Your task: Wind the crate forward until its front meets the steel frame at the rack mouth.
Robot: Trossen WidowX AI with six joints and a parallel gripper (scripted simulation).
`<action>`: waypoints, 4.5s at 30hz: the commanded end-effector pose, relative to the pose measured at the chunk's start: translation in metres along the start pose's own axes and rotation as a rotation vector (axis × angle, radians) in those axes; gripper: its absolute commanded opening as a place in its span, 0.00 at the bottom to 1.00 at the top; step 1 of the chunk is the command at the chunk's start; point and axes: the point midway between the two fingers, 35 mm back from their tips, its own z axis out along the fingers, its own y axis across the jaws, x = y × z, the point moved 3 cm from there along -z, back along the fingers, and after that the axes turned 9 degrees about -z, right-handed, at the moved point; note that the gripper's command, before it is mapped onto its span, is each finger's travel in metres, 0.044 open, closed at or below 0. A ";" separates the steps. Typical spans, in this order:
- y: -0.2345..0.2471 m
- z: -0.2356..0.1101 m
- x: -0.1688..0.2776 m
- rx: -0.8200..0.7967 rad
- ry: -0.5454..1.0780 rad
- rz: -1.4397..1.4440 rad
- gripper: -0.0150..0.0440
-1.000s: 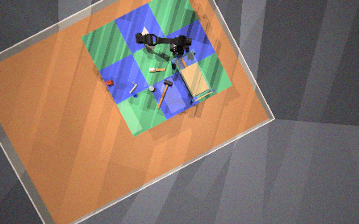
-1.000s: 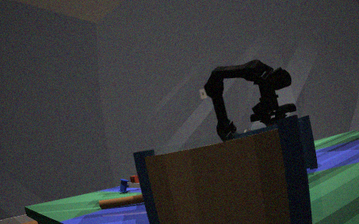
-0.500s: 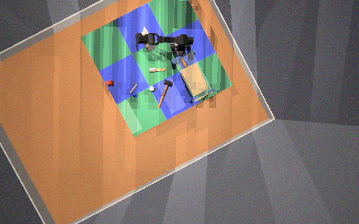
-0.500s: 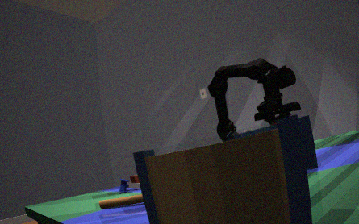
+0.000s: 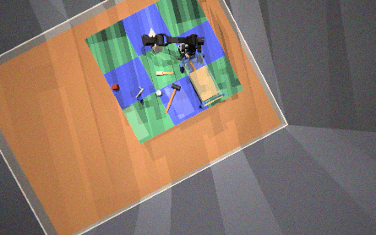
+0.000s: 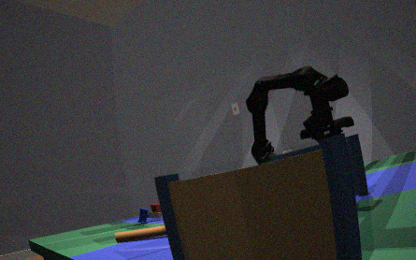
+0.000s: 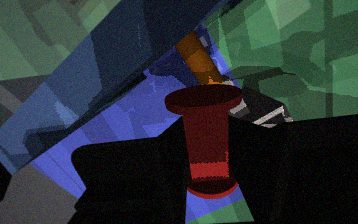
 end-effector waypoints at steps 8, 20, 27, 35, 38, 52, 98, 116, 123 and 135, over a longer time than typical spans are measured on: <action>0.017 0.001 0.015 -0.023 0.011 0.010 0.25; 0.025 0.001 0.027 -0.024 0.011 0.010 0.25; 0.029 0.000 0.033 -0.024 0.011 0.010 0.25; 0.032 0.000 0.040 -0.025 0.012 0.009 0.25; 0.018 0.000 0.017 0.006 -0.010 -0.026 0.25; 0.017 0.000 0.018 -0.014 -0.041 -1.209 0.25; 0.008 -0.066 0.012 -0.001 -0.023 -1.230 1.00; -0.028 -0.064 0.028 0.000 -0.022 -1.231 1.00; -0.019 -0.071 0.013 -0.094 -0.234 -1.126 1.00; -0.021 -0.080 0.001 -0.181 -0.427 -0.990 1.00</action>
